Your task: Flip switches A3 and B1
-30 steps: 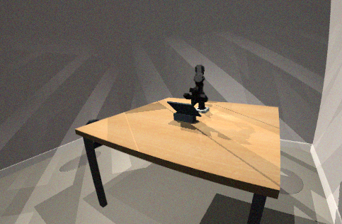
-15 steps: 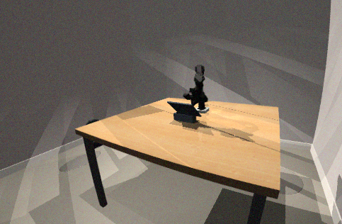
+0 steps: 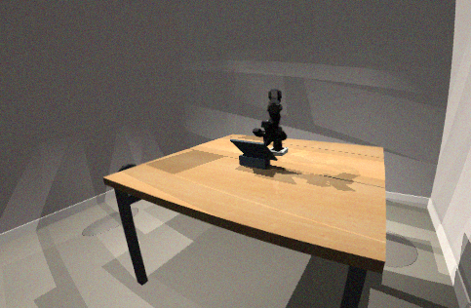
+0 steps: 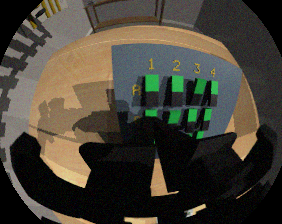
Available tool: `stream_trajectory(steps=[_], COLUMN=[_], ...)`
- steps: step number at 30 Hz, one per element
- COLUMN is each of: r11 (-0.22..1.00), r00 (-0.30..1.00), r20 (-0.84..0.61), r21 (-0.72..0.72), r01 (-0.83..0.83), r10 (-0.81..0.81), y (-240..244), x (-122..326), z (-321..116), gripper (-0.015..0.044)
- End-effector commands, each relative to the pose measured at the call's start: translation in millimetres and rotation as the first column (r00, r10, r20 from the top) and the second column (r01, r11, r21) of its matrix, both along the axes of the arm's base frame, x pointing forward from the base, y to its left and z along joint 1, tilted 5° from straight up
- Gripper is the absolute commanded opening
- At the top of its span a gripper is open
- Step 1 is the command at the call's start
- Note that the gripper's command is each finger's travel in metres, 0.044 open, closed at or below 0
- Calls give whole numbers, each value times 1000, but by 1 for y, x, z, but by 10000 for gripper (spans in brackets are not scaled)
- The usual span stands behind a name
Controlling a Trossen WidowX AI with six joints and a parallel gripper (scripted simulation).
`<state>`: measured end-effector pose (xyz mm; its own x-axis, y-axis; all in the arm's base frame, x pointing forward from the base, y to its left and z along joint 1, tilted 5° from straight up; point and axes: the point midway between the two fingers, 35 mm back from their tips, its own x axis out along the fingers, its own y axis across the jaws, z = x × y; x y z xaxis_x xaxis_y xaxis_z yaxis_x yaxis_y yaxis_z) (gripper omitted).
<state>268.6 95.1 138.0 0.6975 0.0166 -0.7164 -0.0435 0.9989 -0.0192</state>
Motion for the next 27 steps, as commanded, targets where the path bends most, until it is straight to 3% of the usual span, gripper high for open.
stream_trajectory(steps=[1,8,14,27], r11=[1000,1000,1000,1000], r00=[1000,1000,1000,1000], r20=[21,28,28,28], r21=[6,6,3,2], r01=[-1,-4,-4,-4], r10=[1,3,4,4], y=[1,-3,-43,-44], x=[-25,-44,-53,-53], z=[26,42,41,41], gripper=[0,0,0,0])
